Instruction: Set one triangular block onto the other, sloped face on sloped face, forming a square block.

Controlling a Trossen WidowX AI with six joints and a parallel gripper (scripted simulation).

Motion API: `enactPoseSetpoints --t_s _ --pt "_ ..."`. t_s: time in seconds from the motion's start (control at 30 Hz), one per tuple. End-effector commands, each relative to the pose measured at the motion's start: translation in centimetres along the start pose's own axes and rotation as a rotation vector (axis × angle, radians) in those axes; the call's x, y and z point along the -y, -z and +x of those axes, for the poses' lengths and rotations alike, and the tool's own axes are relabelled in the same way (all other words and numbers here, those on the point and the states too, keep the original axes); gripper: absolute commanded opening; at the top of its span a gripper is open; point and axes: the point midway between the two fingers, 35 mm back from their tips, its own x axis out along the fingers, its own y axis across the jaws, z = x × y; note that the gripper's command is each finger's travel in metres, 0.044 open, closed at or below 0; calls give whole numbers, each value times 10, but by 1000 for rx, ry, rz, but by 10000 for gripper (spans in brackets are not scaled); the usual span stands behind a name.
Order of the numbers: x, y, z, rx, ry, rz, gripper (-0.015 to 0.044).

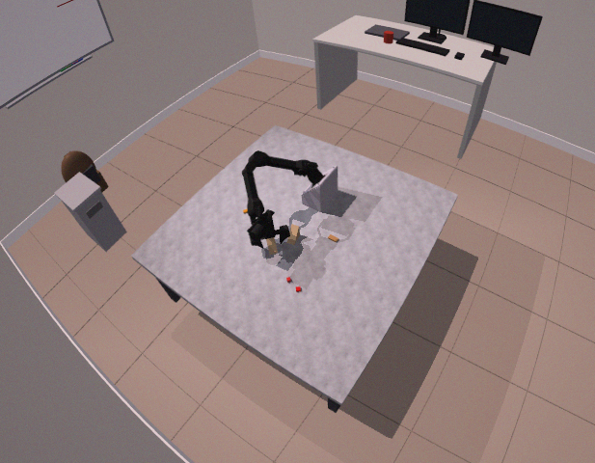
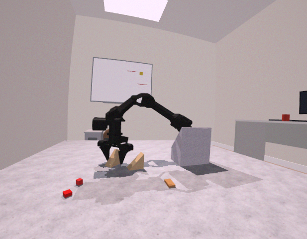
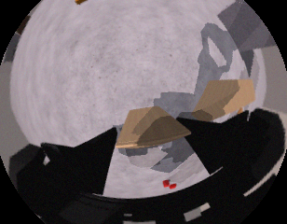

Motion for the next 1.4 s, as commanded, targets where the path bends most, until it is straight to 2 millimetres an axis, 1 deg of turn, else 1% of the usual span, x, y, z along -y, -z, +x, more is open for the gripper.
enactPoseSetpoints --t_s 0.0,0.23,0.47,0.63,0.87,1.27,1.37 --pt "1 -1 3 5 -2 -3 361" --pt "1 -1 3 5 -2 -3 177" --pt "1 -1 3 5 -2 -3 131" --pt "1 -1 0 4 -2 -3 0" --pt "1 0 -27 2 1 -2 0" --pt "1 0 -26 2 -3 22 0" --pt "1 0 -26 2 -3 52 0"
